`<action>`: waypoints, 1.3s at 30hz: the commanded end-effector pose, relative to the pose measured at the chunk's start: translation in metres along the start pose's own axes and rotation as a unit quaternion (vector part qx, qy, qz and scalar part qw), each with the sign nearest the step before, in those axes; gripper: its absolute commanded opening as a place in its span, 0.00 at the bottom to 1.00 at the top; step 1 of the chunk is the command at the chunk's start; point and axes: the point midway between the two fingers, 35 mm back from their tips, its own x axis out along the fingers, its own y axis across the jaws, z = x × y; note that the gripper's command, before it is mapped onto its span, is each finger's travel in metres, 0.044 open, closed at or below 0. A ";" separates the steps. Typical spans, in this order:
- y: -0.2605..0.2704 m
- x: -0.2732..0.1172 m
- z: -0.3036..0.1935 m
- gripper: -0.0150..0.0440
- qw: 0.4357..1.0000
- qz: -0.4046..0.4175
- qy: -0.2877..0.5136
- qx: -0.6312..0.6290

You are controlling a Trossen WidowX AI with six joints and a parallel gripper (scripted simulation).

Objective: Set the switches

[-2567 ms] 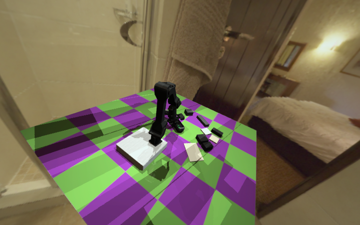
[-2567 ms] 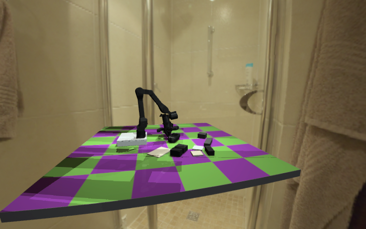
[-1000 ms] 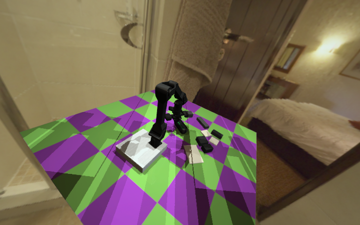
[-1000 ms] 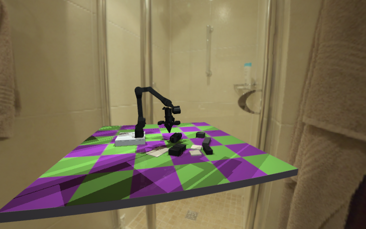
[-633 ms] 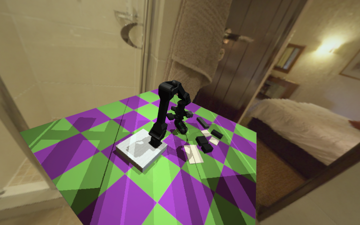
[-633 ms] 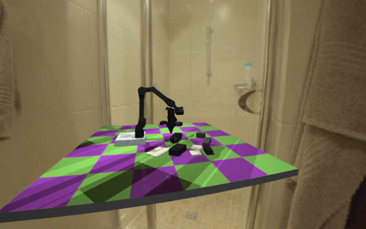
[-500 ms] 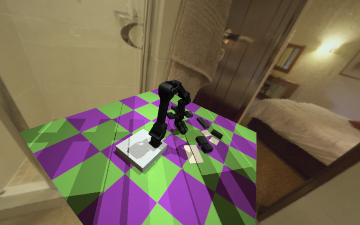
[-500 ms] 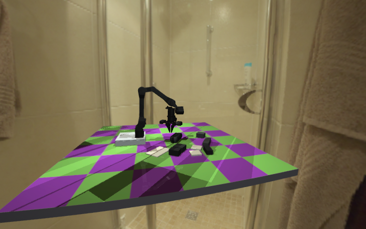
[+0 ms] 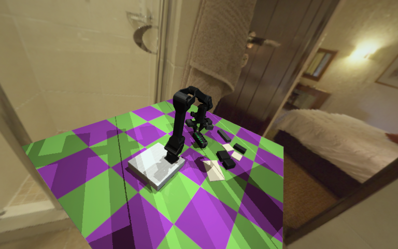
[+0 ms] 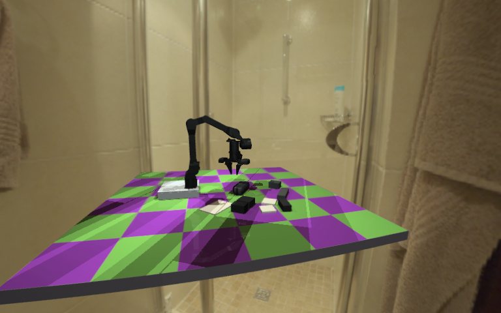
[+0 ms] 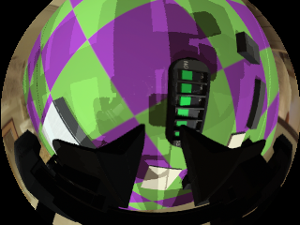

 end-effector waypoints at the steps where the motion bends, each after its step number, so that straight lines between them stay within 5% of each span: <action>1: 0.000 -0.001 0.000 0.34 1.000 -0.001 0.000 0.000; 3: 0.000 -0.001 0.000 0.25 1.000 -0.001 0.000 0.000; 13: 0.000 -0.001 0.000 0.25 1.000 -0.001 0.000 0.000; 30: 0.000 -0.001 0.000 1.00 1.000 0.000 -0.001 0.000; 32: 0.000 -0.001 0.000 1.00 1.000 0.000 -0.001 0.000; 39: 0.000 -0.072 0.000 0.69 1.000 0.000 -0.001 0.000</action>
